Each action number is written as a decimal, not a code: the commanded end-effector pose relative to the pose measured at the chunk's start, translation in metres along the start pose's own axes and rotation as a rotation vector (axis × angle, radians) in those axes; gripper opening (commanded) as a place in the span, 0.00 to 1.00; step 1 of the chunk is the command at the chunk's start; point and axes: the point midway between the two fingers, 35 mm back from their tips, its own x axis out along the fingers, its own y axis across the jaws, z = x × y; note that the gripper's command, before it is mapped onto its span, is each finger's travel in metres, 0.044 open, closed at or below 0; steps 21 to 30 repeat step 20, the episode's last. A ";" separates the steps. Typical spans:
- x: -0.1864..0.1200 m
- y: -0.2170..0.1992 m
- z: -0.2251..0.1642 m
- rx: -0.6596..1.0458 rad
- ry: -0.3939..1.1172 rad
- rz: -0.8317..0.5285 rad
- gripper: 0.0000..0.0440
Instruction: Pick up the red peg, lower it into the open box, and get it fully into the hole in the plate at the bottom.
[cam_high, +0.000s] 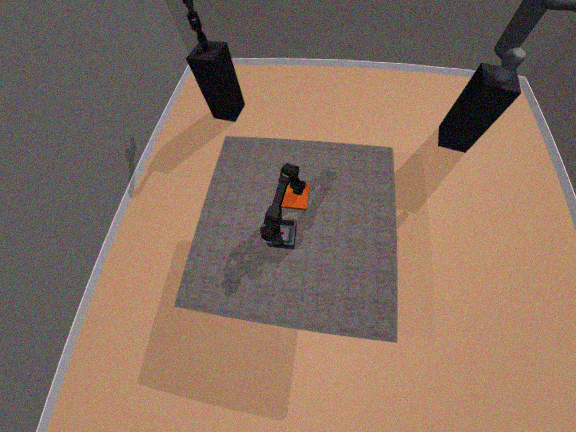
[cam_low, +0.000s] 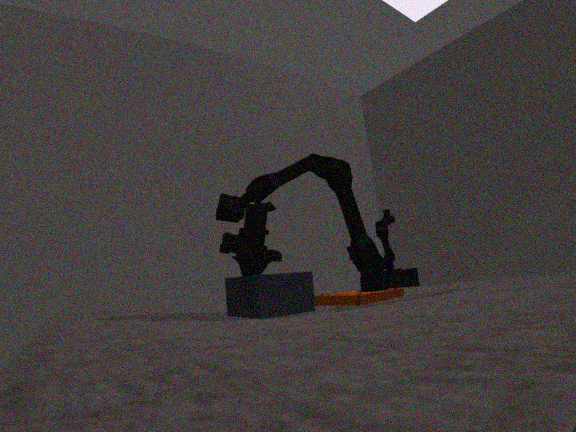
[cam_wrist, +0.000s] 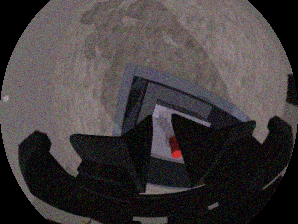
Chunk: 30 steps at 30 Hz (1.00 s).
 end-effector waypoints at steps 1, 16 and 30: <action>0.002 0.000 0.007 0.000 0.014 -0.010 0.24; 0.008 -0.013 0.043 0.019 0.034 -0.059 0.20; 0.008 -0.020 0.054 0.025 0.029 -0.076 0.19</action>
